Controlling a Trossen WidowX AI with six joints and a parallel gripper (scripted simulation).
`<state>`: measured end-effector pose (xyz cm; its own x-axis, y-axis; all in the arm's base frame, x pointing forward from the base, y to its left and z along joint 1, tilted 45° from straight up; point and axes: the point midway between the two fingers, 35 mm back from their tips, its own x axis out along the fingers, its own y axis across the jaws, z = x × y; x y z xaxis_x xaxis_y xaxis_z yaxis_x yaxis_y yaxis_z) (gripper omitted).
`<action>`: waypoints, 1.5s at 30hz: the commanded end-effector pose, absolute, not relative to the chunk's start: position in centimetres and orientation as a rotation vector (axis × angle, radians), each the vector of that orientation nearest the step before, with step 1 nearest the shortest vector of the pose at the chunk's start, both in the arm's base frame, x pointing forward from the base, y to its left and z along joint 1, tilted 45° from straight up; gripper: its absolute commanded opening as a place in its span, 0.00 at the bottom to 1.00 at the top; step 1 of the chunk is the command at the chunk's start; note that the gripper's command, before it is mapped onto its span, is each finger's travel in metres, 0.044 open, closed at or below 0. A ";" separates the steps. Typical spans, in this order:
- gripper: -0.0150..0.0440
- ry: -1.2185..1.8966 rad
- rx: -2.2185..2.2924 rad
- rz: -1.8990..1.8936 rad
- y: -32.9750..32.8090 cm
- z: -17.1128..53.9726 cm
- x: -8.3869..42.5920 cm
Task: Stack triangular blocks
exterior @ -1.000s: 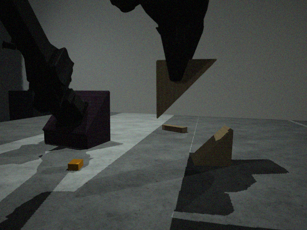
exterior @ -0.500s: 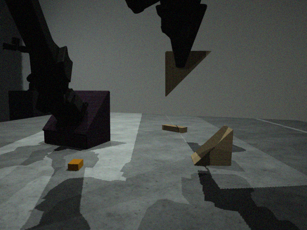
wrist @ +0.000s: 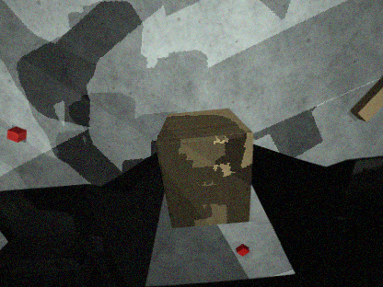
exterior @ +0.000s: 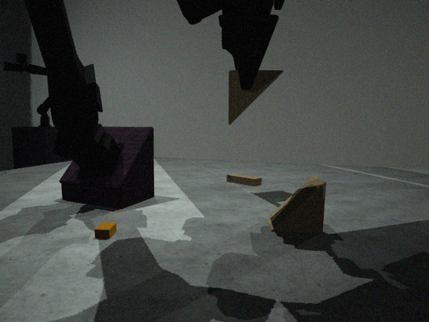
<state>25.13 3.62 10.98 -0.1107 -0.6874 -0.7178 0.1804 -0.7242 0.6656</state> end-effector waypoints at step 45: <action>0.25 -0.576 1.565 -1.891 -3.0 3.1 28.0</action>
